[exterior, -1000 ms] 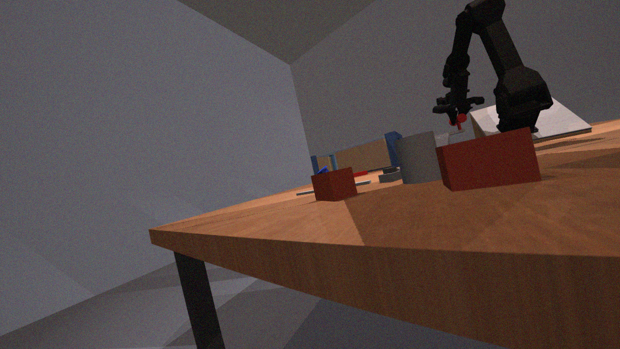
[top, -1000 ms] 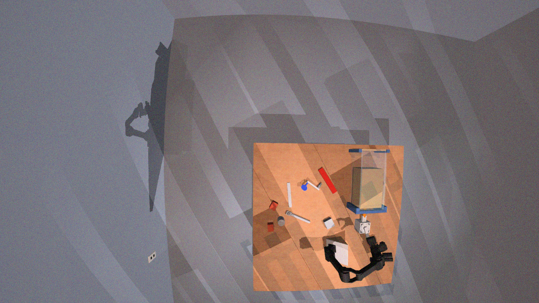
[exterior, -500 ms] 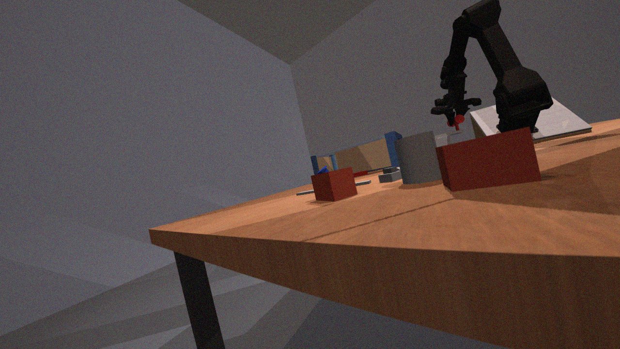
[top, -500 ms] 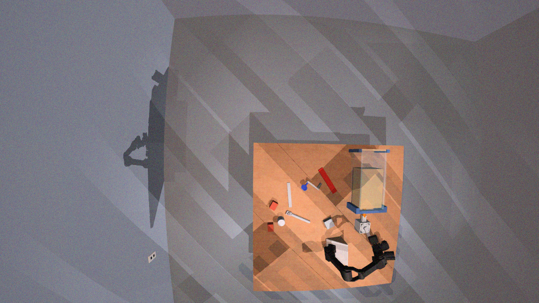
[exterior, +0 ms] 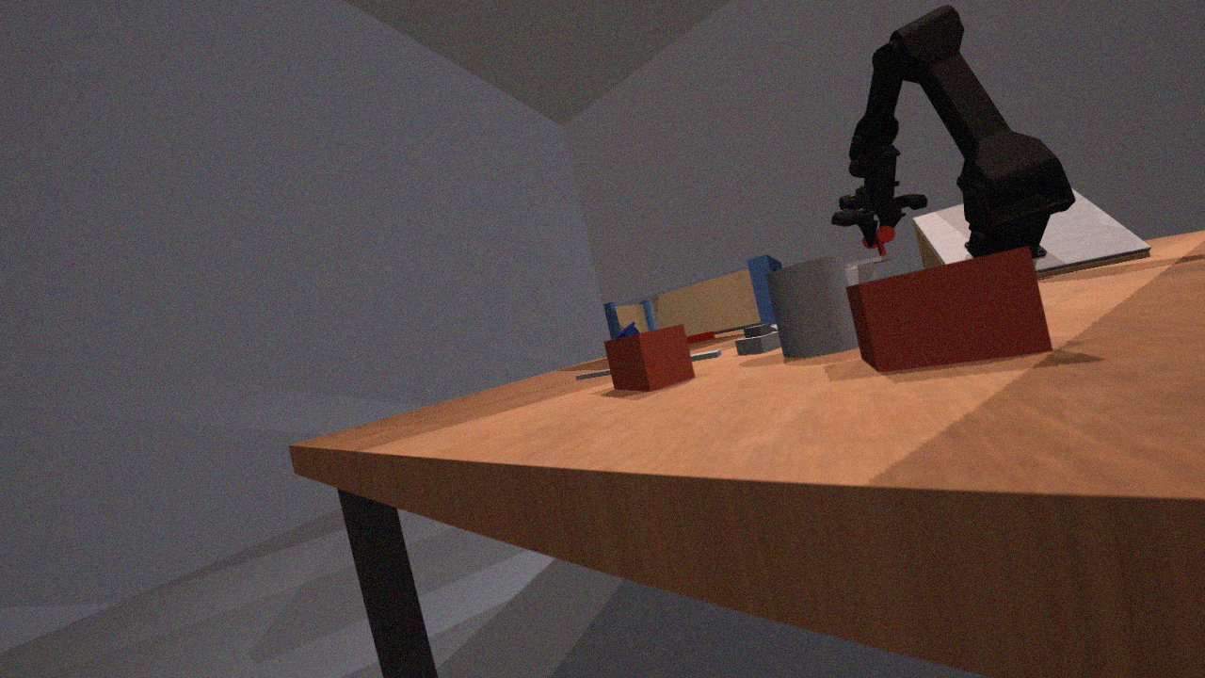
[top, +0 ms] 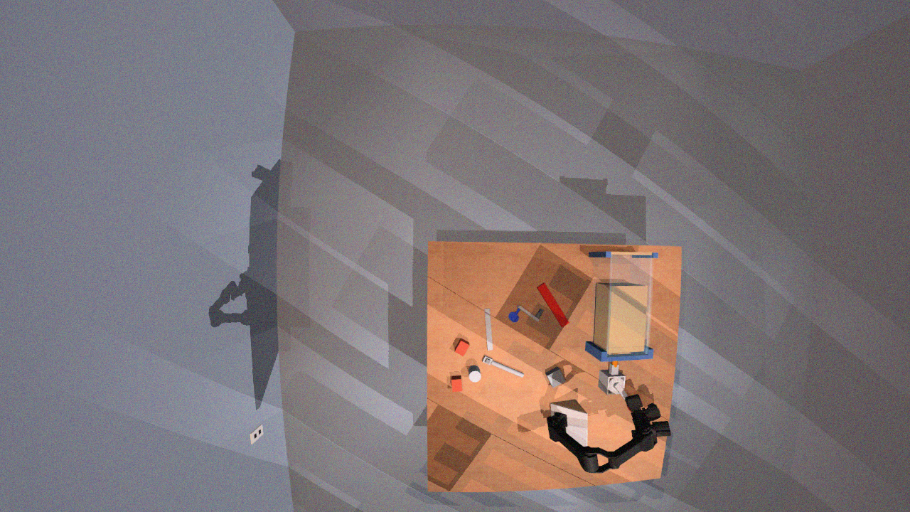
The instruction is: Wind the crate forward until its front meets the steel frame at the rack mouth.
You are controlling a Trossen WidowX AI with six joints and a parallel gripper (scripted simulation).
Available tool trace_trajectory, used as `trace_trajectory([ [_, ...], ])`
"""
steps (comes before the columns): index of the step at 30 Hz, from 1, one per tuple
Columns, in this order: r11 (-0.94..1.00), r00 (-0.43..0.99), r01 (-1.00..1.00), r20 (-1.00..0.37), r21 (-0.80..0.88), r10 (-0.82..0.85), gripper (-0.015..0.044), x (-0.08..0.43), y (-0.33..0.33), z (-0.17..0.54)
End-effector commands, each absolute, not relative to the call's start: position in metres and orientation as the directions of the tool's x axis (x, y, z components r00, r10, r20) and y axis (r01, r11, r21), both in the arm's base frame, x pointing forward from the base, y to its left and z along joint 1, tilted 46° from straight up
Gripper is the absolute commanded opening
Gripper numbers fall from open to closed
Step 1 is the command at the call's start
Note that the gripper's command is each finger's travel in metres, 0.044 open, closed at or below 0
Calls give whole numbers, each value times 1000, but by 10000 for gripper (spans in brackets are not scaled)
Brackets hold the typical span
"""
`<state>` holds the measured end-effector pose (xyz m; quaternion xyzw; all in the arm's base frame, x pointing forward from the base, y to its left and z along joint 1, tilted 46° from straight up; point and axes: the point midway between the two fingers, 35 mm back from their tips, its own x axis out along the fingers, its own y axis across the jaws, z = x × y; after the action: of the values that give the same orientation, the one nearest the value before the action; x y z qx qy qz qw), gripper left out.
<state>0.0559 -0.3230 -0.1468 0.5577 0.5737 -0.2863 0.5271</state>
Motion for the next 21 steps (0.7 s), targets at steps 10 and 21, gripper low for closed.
trace_trajectory([
  [10,216,188,939,-924,269,333,0,71,-334,-158],
  [21,216,188,938,-924,269,333,0,81,-340,-164],
])
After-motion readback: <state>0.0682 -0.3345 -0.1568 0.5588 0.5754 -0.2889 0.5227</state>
